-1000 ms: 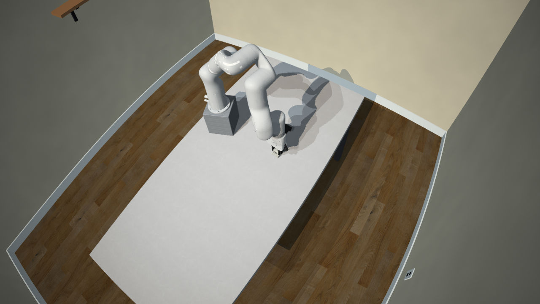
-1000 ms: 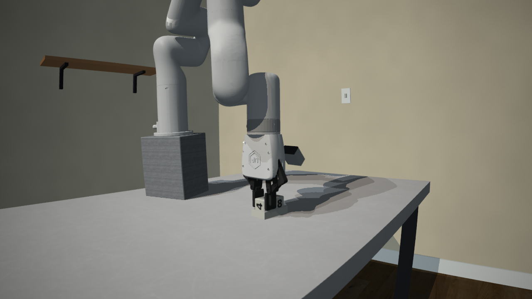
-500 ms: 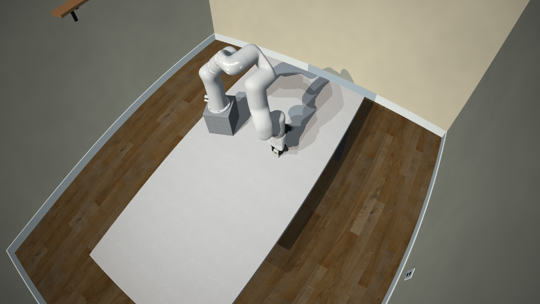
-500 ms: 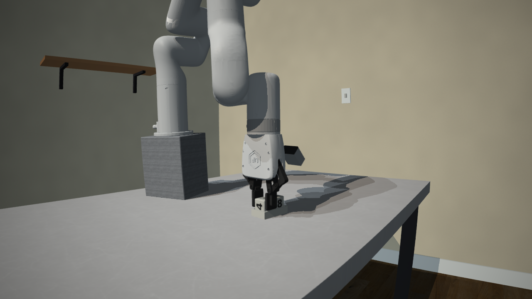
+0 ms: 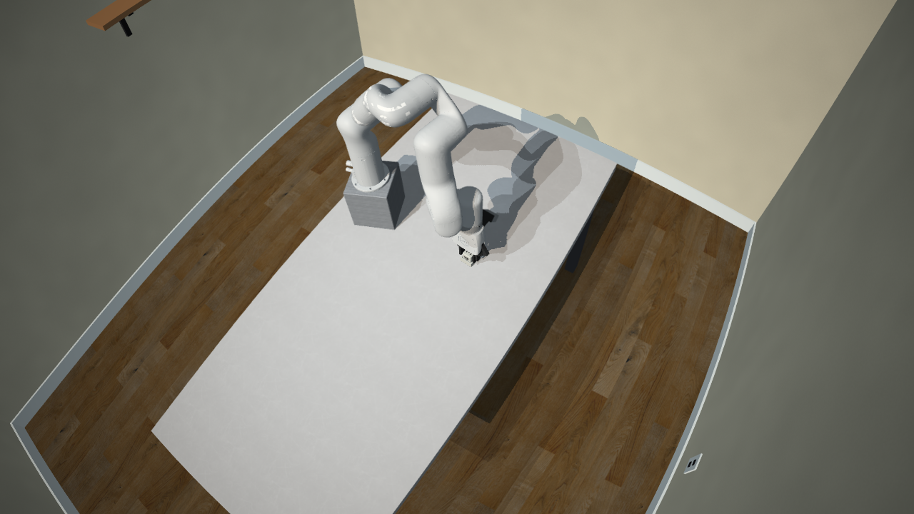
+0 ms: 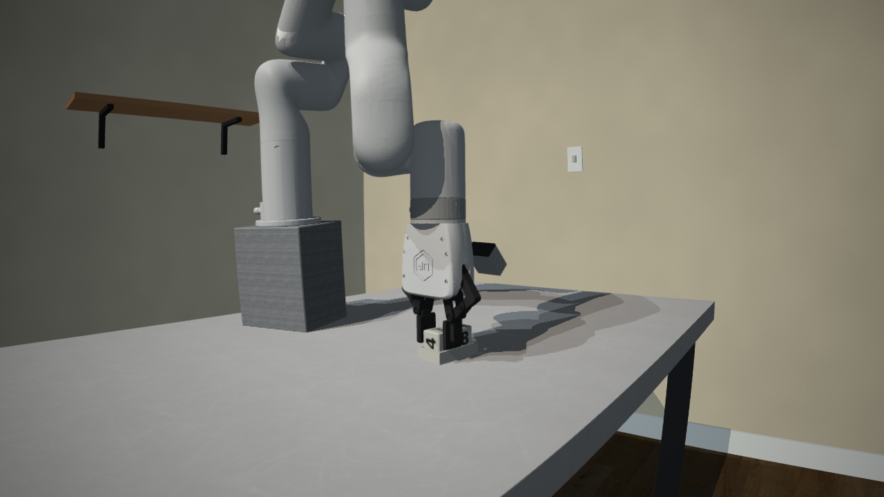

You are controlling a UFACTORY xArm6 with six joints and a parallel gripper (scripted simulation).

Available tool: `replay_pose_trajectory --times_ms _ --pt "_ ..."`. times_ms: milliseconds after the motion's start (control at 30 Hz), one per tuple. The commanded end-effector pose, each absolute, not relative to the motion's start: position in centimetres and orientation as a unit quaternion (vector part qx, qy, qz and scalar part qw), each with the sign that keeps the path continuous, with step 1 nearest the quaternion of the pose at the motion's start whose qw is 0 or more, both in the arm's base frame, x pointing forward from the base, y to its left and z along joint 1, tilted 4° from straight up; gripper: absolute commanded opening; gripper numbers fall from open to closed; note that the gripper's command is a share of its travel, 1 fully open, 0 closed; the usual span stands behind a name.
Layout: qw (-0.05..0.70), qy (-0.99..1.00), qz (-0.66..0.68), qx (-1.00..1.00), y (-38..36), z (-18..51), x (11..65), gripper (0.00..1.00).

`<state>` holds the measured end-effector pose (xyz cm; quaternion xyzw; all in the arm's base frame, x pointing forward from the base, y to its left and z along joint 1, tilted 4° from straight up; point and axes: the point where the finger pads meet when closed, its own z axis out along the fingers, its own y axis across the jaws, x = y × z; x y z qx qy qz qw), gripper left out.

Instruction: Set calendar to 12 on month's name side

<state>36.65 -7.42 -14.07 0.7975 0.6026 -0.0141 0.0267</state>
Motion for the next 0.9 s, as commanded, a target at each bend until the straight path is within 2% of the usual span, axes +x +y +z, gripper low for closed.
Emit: replay_pose_trajectory --times_ms 0,867 --pt "0.028 0.603 -0.013 0.797 -7.4 -13.9 36.8 0.49" --pt "0.028 0.603 -0.013 0.797 -7.0 -6.5 36.7 0.49"
